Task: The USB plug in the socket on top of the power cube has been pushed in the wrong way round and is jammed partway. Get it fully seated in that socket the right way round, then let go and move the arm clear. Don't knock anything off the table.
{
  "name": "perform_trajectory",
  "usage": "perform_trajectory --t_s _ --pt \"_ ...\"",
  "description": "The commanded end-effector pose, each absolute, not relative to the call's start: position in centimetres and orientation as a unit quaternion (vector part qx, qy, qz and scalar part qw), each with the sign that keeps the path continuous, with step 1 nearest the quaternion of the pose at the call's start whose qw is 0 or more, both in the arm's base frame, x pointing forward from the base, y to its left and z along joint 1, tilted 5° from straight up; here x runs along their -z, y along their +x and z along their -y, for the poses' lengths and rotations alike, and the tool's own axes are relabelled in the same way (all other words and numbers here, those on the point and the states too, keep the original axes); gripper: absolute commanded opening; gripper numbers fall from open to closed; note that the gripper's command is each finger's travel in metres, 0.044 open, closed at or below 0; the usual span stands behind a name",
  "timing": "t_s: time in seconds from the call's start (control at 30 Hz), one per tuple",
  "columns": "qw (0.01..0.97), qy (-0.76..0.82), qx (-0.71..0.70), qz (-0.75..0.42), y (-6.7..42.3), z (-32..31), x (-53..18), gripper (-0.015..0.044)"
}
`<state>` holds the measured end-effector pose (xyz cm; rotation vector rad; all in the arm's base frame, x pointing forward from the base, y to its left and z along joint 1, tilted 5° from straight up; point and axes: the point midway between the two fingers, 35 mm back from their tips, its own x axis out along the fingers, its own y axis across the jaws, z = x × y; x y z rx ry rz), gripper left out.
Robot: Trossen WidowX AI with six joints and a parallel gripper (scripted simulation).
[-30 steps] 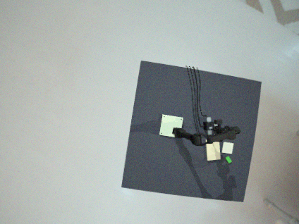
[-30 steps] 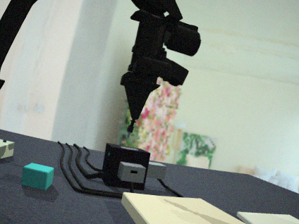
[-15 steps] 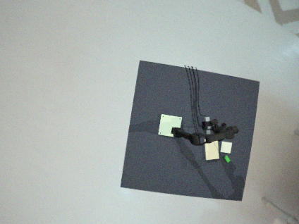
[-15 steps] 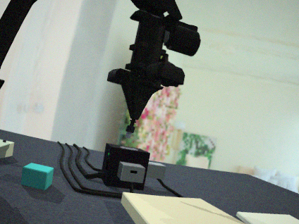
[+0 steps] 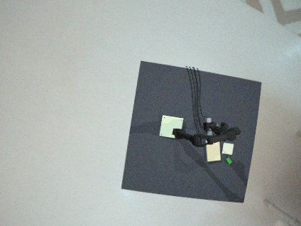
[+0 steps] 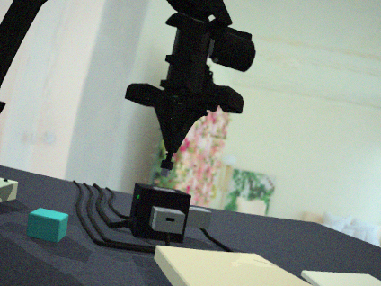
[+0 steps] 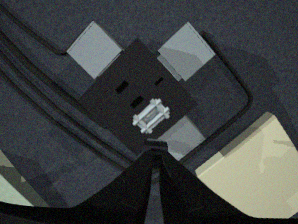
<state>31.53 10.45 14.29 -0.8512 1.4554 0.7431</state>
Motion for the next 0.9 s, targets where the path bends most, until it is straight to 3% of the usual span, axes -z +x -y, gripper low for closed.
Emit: perform_trajectory --t_s 0.0,0.87 --pt "0.586 -0.398 -0.353 -0.611 31.55 -10.46 -14.29 0.0000" --pt "0.419 -0.571 -0.537 -0.459 31.55 -10.46 -14.28 0.0000"
